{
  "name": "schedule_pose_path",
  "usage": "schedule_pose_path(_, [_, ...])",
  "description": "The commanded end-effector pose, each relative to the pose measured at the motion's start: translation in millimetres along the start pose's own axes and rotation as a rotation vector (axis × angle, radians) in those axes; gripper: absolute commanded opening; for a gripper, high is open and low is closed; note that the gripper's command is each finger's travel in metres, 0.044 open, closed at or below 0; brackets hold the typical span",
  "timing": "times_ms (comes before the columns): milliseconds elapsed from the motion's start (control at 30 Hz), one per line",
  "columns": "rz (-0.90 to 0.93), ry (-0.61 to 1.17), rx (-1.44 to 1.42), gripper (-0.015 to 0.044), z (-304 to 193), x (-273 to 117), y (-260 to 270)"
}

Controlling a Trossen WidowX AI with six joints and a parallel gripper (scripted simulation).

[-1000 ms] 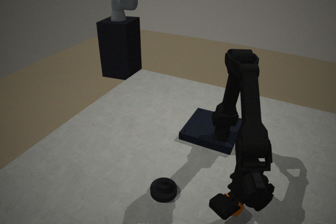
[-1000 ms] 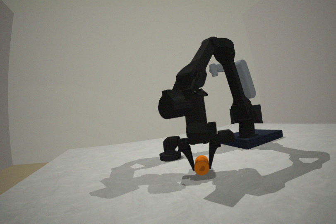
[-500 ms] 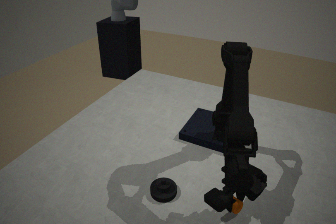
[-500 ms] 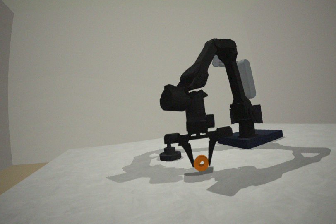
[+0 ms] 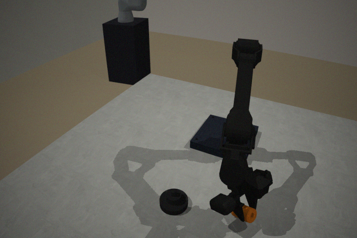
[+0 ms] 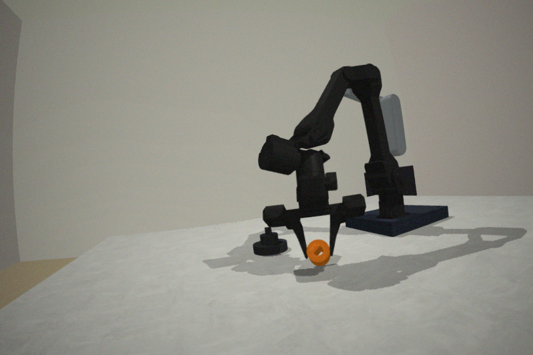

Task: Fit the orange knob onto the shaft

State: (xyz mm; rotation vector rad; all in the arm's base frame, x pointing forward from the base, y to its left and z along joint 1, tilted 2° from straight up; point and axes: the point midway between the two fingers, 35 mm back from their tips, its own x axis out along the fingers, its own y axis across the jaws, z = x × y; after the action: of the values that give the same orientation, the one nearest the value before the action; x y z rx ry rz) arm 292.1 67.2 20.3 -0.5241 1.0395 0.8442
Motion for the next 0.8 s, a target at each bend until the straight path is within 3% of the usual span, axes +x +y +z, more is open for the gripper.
schedule_pose_path(0, [0.001, -0.062, -0.003, 0.0180, -3.3, -2.6, 0.7])
schedule_pose_path(767, [0.003, -0.458, -0.004, 0.0180, -26.8, -14.8, 0.5])
